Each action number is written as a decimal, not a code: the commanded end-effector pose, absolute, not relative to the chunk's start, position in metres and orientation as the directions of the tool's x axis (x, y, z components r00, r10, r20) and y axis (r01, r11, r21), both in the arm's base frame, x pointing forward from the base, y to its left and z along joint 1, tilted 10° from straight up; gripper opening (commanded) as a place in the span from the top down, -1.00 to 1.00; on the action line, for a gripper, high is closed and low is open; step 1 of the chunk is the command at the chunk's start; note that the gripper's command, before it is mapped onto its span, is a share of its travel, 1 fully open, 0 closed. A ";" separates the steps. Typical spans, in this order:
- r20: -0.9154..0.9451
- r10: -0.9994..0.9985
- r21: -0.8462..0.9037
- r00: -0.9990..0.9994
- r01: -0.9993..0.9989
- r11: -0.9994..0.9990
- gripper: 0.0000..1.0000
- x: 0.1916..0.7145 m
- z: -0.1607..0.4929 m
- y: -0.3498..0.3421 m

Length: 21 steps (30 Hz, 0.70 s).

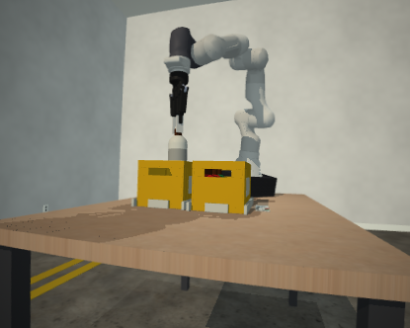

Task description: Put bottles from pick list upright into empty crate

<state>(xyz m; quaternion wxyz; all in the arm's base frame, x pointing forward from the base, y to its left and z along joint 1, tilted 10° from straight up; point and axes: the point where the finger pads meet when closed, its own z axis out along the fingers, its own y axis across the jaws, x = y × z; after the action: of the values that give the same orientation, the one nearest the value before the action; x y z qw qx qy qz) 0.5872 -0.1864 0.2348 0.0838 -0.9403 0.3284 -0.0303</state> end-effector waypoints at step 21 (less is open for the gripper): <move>0.007 -0.628 -0.178 0.778 -0.617 -0.766 1.00 0.584 0.268 -0.193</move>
<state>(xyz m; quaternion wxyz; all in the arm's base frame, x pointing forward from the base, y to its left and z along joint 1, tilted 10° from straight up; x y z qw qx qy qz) 0.5840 -0.1884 0.2608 0.0846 -0.9405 0.3278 -0.0290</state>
